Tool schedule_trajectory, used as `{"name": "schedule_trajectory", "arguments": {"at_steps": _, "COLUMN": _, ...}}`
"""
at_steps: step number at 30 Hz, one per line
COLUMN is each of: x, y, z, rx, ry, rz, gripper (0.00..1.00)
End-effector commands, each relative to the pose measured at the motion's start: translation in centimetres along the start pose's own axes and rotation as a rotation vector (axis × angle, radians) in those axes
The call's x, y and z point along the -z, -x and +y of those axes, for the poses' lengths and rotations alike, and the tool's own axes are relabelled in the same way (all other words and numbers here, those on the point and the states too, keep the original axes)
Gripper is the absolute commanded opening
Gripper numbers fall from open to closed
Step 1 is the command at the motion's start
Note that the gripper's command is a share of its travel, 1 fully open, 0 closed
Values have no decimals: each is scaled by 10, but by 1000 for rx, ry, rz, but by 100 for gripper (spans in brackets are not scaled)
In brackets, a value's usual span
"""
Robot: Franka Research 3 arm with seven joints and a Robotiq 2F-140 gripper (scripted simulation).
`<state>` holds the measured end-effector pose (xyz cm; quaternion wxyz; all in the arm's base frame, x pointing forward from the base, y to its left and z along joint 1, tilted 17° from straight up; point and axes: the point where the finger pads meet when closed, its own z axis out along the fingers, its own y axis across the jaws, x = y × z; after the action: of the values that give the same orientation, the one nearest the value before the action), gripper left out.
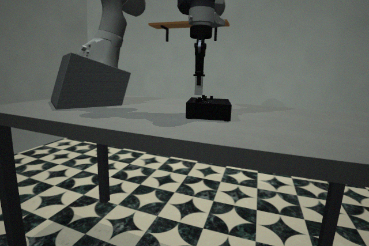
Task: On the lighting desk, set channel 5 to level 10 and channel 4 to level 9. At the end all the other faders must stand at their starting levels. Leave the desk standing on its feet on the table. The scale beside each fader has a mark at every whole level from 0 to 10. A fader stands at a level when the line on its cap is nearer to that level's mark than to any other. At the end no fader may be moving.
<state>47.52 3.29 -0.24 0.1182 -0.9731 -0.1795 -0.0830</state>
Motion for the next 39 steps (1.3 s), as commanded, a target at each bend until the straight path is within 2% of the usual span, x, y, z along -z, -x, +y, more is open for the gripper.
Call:
{"name": "schedule_trajectory", "arguments": {"at_steps": 1, "x": 0, "y": -1, "z": 1, "rx": 4, "ry": 0, "rz": 0, "gripper": 0}}
{"name": "schedule_trajectory", "arguments": {"at_steps": 20, "x": -1, "y": -1, "z": 1, "rx": 4, "ry": 0, "rz": 0, "gripper": 0}}
{"name": "schedule_trajectory", "arguments": {"at_steps": 39, "x": -11, "y": -1, "z": 1, "rx": 4, "ry": 0, "rz": 0, "gripper": 0}}
